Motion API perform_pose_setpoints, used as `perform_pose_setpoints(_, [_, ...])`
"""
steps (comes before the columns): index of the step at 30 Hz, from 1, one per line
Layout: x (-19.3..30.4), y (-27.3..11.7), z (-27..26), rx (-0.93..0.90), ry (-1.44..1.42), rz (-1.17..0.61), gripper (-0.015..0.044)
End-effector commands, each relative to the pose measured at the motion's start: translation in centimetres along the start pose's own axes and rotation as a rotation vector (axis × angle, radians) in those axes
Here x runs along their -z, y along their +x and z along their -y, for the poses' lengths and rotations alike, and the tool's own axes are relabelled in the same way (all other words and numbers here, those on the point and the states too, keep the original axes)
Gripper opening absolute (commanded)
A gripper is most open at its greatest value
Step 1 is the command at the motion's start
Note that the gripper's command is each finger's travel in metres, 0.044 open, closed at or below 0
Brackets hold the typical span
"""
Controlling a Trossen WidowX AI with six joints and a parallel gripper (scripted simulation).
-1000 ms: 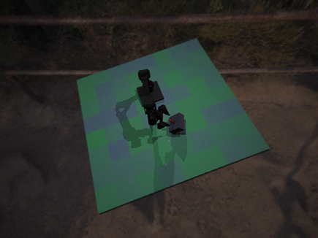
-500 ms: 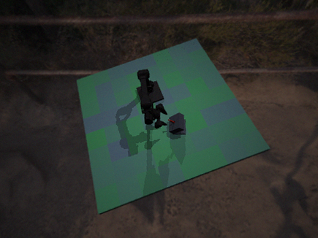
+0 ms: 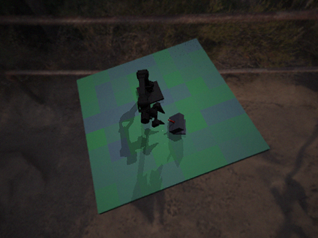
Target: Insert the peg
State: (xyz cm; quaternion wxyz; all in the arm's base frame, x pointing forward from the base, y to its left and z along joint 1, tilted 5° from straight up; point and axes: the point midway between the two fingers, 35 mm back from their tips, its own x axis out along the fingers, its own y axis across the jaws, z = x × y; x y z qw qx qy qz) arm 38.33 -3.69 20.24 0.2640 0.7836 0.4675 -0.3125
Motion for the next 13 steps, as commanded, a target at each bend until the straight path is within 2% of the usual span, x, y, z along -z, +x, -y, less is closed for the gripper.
perform_pose_setpoints(1, [0.0,-0.6,0.0,0.000,-0.003,-0.005,0.0440])
perform_pose_setpoints(13, [0.0,-2.1,0.0,0.000,-0.002,-0.005,0.0440])
